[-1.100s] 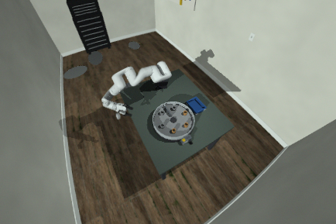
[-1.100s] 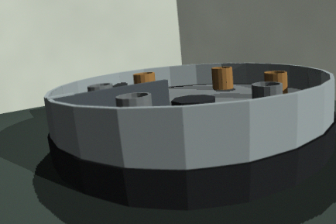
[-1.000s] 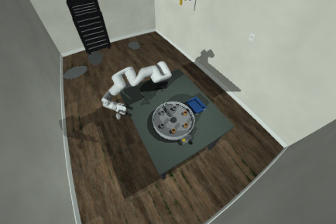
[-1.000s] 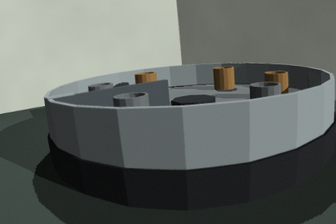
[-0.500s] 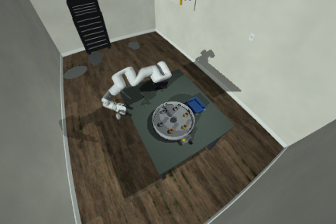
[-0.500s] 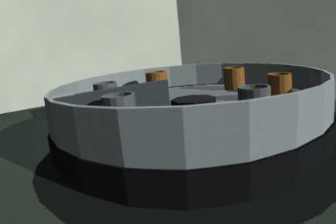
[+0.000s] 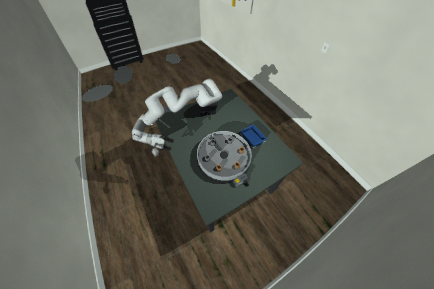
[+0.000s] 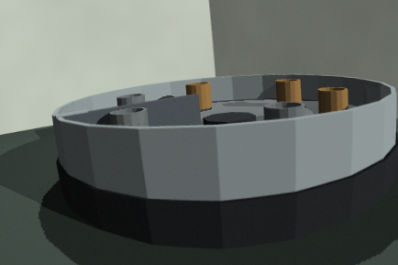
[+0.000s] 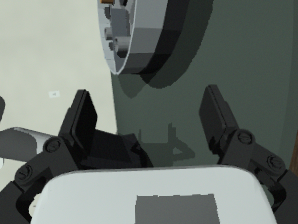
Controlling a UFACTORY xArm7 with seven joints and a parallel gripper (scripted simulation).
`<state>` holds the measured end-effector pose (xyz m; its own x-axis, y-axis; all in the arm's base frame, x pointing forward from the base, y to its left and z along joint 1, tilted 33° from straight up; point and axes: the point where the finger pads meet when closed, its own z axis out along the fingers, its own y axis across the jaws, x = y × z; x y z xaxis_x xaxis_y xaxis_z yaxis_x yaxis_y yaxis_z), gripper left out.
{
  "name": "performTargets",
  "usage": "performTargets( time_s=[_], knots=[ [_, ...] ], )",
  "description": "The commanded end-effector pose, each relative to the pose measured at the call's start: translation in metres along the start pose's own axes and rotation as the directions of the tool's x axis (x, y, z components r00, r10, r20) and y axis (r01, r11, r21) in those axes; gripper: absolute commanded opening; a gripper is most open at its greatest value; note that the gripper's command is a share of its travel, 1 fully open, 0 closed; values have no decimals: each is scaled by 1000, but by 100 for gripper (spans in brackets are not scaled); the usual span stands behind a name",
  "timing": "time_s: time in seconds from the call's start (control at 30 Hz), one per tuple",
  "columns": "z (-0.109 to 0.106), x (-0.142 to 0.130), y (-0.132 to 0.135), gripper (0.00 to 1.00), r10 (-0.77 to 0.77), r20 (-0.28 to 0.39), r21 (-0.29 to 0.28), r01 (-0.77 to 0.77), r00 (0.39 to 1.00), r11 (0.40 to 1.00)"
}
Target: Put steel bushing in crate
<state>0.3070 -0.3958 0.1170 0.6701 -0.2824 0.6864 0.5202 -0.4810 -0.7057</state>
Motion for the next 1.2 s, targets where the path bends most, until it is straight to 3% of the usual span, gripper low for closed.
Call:
performTargets(
  time_s=[0.0,0.07,0.6,0.67,1.17],
  knots=[
    [6,-1,2,100,26,96,-57,-21,995,998],
    [9,-3,3,100,43,169,-98,-26,985,995],
    [9,-3,3,100,43,169,-98,-26,985,995],
    [11,-4,5,100,65,276,-163,-20,959,987],
    [11,-4,5,100,65,276,-163,-20,959,987]
  ],
)
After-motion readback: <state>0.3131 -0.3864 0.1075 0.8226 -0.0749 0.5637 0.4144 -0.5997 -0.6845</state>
